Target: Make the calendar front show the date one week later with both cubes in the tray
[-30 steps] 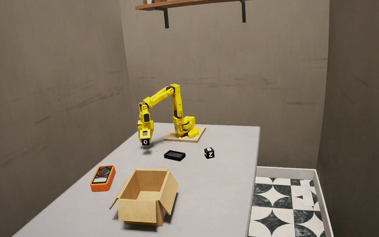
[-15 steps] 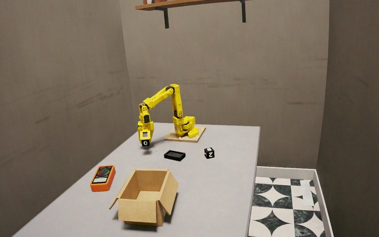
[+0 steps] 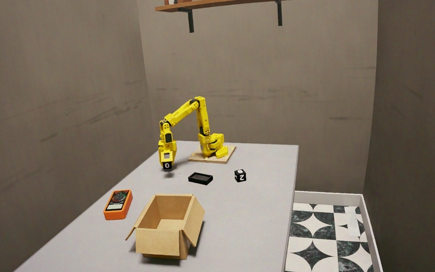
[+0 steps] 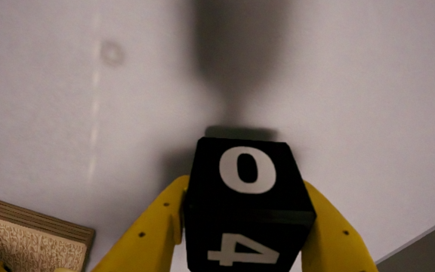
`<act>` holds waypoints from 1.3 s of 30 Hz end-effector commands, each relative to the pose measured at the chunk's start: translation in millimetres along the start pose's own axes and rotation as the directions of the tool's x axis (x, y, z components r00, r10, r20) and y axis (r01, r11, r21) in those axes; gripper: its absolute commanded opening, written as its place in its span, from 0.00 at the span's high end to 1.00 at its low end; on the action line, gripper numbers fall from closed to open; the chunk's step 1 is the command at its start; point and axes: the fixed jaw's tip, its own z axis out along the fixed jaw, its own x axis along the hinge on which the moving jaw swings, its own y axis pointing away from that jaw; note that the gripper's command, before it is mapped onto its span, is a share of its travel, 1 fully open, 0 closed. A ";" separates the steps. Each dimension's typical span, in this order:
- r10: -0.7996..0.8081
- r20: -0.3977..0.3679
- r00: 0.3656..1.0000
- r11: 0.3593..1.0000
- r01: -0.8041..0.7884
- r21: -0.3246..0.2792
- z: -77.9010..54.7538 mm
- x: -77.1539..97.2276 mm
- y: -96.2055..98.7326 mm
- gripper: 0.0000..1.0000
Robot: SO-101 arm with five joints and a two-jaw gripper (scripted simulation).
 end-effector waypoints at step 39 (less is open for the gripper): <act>0.002 -0.006 1.000 1.000 -0.002 -0.019 12.9 -0.5 4.3 0.90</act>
